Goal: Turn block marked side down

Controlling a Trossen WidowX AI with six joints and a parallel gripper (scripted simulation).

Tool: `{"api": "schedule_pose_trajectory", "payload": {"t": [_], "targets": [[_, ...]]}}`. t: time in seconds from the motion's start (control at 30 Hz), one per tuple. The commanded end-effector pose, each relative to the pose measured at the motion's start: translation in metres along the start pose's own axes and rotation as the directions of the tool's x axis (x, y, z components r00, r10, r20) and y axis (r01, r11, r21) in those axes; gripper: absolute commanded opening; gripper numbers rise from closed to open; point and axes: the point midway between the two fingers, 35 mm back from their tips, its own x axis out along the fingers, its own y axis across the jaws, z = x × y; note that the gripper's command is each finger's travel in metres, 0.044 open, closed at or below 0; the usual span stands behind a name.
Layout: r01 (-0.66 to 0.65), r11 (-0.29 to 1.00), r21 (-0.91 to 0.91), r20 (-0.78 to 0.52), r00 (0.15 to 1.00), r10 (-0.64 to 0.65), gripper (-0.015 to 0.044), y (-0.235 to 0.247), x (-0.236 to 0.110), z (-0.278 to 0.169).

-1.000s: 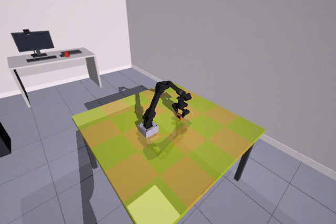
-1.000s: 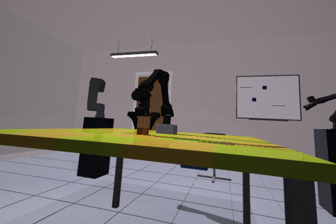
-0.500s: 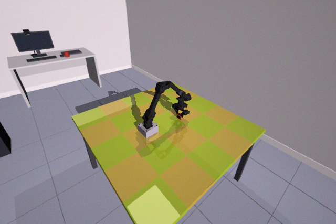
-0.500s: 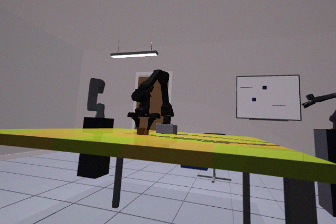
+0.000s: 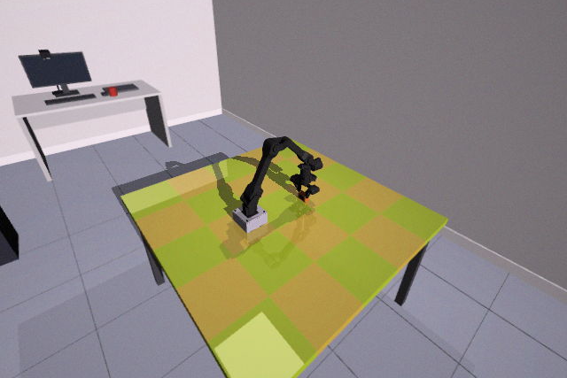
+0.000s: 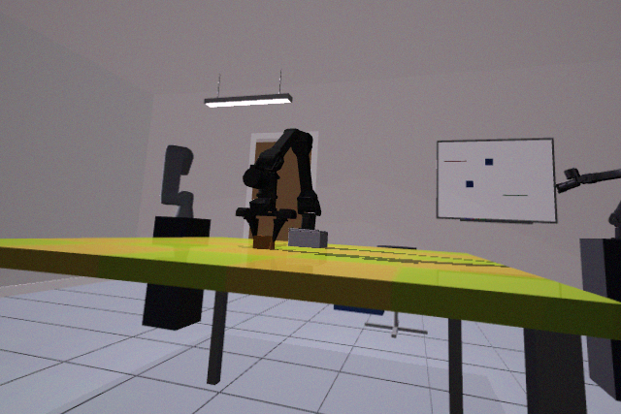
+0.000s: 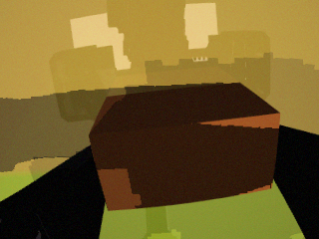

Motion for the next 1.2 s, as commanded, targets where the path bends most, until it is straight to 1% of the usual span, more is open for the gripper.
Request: {"api": "schedule_pose_trajectory", "payload": {"t": [0.0, 0.03, 0.07, 0.27, 0.7, 1.17], "targets": [[0.004, 1.0, 0.001, 0.001, 1.0, -0.004, 0.0037, -0.001, -0.017, 0.001], [0.004, 1.0, 0.001, 0.001, 1.0, -0.004, 0.0011, -0.001, -0.024, 0.0], [0.004, 1.0, 0.001, 0.001, 1.0, -0.004, 0.0, -0.001, -0.027, 0.0], [0.004, 1.0, 0.001, 0.011, 1.0, -0.004, 0.0, -0.001, -0.028, 0.001], [0.002, 1.0, 0.005, 0.207, 0.978, -0.003, 0.0, -0.002, -0.018, 0.003], [0.002, 1.0, 0.004, 0.411, 0.912, -0.004, 0.0, -0.001, -0.014, 0.0]]}}
